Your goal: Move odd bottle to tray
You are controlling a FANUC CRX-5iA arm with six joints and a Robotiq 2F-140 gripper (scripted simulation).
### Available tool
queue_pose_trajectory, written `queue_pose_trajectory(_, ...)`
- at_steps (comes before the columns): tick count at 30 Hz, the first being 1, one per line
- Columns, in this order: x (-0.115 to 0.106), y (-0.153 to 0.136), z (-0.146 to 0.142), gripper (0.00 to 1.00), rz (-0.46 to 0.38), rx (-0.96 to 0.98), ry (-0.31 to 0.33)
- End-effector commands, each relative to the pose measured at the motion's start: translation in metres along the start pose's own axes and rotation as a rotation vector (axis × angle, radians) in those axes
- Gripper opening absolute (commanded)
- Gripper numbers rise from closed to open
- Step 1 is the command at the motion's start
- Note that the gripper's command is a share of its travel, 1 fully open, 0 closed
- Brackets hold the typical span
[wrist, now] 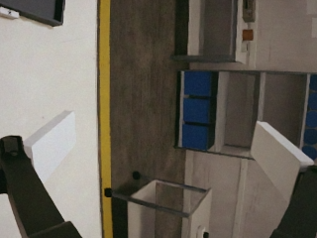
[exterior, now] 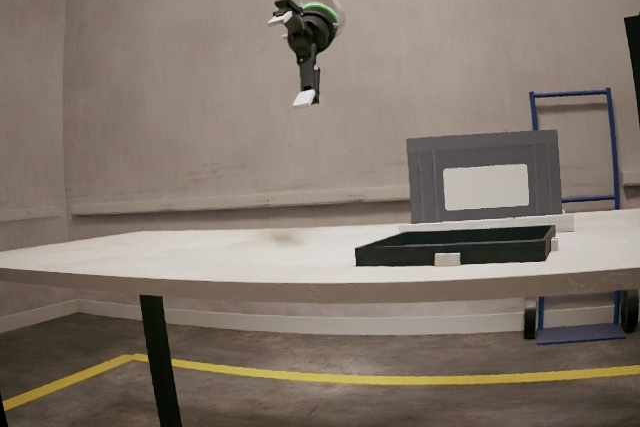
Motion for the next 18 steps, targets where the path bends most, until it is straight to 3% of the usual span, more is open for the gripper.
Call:
queue_pose_trajectory(1,0.002,0.007,0.017,1.0,0.029,-0.156,0.06)
queue_pose_trajectory(4,0.002,0.009,0.02,1.0,0.04,-0.191,0.071)
queue_pose_trajectory(5,0.003,0.015,0.031,1.0,0.074,-0.292,0.101)
queue_pose_trajectory(18,0.001,0.04,0.074,1.0,0.242,-0.726,0.202)
Point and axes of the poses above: the point where the finger pads meet when closed, its own x axis out along the fingers, its own z axis across the jaws, y = z × x, the point moved 1 cm from there along -x, back along the fingers, and after that the axes turned 9 degrees about -x, right-handed, at the moved point
